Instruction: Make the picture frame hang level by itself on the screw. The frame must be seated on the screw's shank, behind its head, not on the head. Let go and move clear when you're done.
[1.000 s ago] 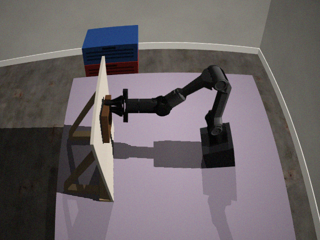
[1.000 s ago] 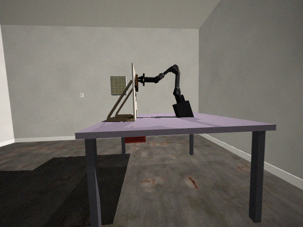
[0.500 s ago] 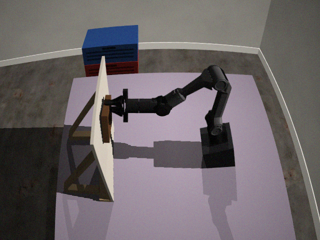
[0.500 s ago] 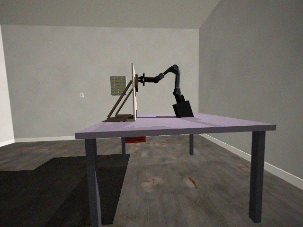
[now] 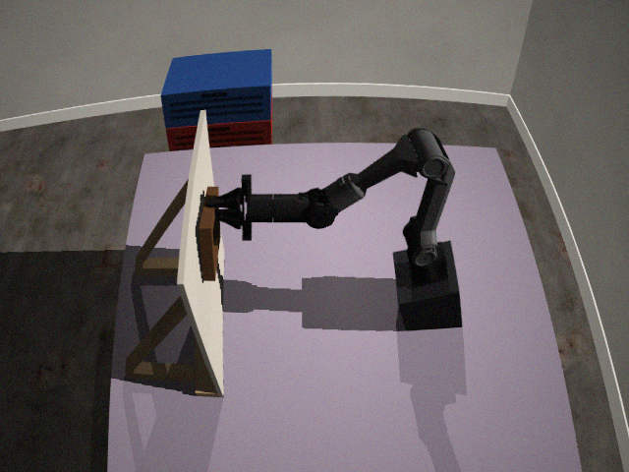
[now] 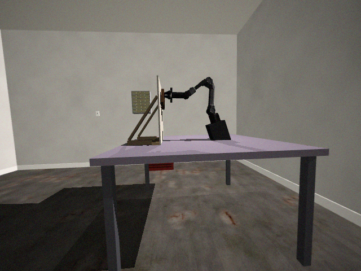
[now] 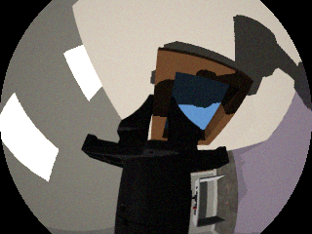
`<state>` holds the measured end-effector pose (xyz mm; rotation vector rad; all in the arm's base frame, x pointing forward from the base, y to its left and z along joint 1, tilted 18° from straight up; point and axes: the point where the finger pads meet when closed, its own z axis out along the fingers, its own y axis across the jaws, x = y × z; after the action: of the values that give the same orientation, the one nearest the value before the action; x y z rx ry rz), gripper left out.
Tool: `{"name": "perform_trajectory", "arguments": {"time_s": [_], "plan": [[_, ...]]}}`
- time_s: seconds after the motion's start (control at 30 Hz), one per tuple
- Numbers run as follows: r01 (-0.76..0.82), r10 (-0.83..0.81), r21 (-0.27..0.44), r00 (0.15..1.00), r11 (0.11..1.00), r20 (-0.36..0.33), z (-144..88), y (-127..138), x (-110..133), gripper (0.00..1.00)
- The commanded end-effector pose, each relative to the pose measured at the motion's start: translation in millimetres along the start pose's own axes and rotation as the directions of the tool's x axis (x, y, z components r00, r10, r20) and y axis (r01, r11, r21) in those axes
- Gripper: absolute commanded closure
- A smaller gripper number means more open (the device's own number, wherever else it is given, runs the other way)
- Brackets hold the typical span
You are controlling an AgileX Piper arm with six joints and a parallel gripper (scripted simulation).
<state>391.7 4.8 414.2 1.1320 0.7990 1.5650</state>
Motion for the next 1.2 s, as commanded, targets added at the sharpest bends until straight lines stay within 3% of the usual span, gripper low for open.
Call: {"name": "perform_trajectory", "arguments": {"time_s": [0.0, 1.17], "plan": [[-0.003, 0.003, -0.016, 1.000, 1.000, -0.002, 0.0, 6.5, 0.9, 1.00], [0.019, -0.019, -0.016, 1.000, 1.000, -0.004, -0.1, 7.5, 2.4, 1.00]]}}
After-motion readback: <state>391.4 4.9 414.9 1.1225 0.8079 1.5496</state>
